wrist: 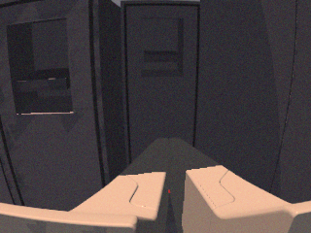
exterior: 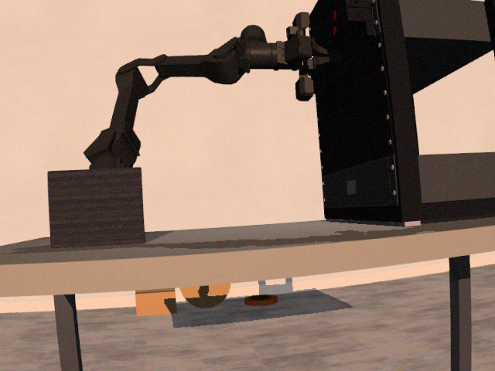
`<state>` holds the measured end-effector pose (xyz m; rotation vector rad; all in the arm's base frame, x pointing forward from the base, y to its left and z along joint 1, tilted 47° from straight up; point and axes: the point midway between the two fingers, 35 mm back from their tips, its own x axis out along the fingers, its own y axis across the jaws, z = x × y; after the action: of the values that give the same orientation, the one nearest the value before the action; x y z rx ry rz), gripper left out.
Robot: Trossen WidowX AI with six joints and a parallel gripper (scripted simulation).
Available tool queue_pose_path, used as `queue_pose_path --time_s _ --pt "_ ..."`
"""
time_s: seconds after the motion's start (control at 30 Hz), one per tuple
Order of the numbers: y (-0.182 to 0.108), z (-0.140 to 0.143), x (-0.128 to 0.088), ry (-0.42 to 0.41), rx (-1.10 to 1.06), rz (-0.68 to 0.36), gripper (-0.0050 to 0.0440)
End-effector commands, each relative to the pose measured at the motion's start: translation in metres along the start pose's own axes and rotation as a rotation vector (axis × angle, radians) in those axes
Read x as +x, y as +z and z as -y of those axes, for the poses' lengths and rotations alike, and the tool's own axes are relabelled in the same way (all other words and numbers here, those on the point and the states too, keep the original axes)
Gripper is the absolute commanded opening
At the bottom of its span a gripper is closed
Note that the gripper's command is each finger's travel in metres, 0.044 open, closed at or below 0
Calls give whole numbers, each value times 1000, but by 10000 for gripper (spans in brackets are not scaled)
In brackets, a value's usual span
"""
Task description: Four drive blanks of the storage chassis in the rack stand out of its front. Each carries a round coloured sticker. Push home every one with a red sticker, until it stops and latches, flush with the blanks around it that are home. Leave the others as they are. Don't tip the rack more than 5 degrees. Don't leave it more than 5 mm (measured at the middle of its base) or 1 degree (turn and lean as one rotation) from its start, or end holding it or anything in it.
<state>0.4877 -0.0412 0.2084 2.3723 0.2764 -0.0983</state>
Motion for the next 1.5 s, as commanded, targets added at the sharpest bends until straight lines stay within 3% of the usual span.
queue_pose_path --time_s 0.0,0.6,0.8,1.17,1.47 --pt "-8 -13 2 36 -9 -13 0" --pt "-8 -13 -1 36 -9 -13 0" --pt "-8 -13 -14 36 -9 -13 0" --pt "-7 -12 -72 36 -9 -13 0" --pt "-7 -11 -79 36 -9 -13 0"
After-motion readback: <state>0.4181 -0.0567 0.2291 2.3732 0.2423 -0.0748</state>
